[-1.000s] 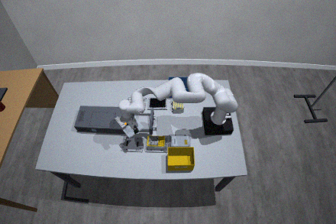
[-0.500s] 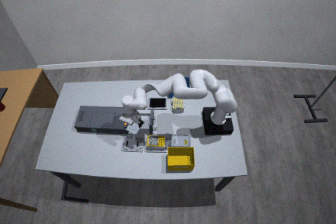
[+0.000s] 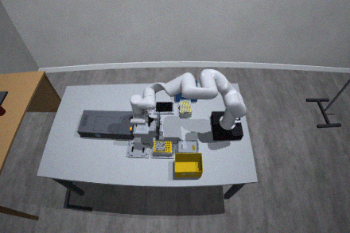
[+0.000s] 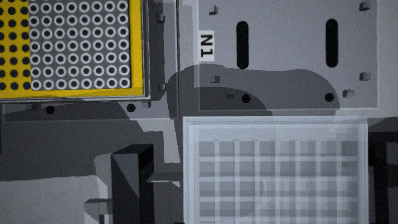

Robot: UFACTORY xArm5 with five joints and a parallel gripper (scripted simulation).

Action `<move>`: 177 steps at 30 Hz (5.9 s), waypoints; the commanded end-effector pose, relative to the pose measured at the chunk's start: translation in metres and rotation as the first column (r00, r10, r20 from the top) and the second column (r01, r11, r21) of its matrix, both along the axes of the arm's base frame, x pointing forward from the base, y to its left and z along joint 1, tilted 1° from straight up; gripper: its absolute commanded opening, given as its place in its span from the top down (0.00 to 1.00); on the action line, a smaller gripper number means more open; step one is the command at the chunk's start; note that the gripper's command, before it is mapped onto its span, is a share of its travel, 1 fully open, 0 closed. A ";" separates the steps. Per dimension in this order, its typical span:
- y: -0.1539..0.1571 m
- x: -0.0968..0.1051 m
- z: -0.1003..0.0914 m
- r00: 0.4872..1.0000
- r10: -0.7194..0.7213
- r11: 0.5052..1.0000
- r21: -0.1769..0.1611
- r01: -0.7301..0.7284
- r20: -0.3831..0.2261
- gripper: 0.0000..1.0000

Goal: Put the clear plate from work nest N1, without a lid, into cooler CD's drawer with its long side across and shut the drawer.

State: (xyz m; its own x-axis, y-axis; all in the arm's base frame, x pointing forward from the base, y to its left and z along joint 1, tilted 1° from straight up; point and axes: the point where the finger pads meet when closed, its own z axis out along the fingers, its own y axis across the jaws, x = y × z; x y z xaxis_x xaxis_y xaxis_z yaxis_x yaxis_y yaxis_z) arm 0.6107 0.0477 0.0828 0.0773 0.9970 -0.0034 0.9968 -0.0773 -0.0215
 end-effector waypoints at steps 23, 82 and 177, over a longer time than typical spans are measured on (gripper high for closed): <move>-0.058 -0.023 0.003 0.999 0.029 1.000 -0.001 -0.029 0.014 1.00; -0.059 -0.023 -0.064 1.000 0.029 1.000 -0.001 -0.029 0.014 1.00; -0.059 -0.024 -0.112 1.000 0.029 1.000 -0.001 -0.029 0.014 1.00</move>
